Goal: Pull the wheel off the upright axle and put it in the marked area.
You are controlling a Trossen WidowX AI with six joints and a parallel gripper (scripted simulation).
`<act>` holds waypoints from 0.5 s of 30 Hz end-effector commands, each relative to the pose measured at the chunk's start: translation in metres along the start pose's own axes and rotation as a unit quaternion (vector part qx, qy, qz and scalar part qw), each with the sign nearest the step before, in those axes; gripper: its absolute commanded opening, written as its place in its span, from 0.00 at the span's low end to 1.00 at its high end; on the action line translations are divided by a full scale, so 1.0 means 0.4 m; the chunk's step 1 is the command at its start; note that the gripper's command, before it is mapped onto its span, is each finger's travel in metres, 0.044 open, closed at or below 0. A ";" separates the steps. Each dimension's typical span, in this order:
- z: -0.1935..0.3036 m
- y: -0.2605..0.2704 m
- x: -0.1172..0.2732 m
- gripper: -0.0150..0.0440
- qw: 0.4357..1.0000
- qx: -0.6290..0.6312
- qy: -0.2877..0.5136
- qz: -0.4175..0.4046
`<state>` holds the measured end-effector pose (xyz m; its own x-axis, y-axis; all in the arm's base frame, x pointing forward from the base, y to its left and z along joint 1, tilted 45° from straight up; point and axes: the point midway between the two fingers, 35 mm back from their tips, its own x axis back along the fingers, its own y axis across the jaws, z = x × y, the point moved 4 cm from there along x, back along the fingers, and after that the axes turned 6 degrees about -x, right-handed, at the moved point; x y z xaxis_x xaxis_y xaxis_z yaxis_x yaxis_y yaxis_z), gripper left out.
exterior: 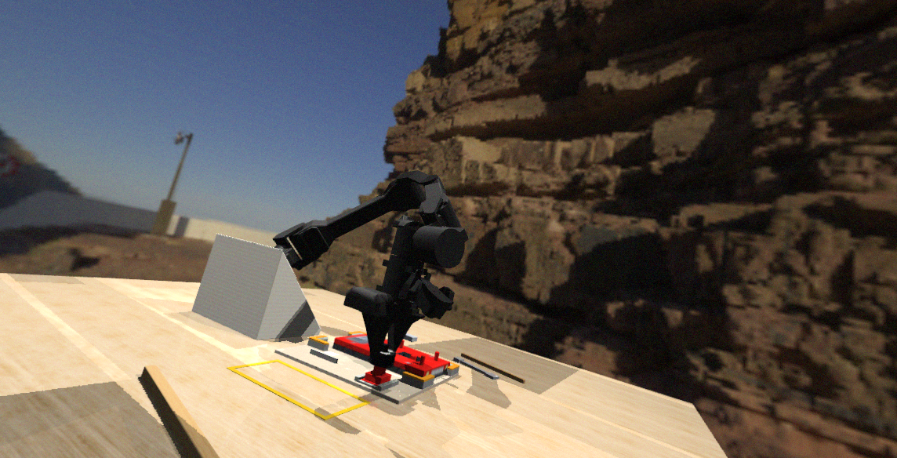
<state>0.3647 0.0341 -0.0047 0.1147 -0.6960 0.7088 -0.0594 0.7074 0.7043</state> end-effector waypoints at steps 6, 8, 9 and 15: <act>0.005 -0.007 0.042 0.25 1.000 -0.010 -0.008 0.001; 0.005 -0.007 0.044 0.25 1.000 -0.010 -0.008 0.001; 0.005 -0.007 0.045 0.25 1.000 -0.010 -0.008 0.000; 0.006 -0.007 0.050 0.25 1.000 -0.010 -0.008 0.000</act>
<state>0.3645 0.0210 0.0052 0.1015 -0.6984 0.7085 -0.0374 0.7090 0.7043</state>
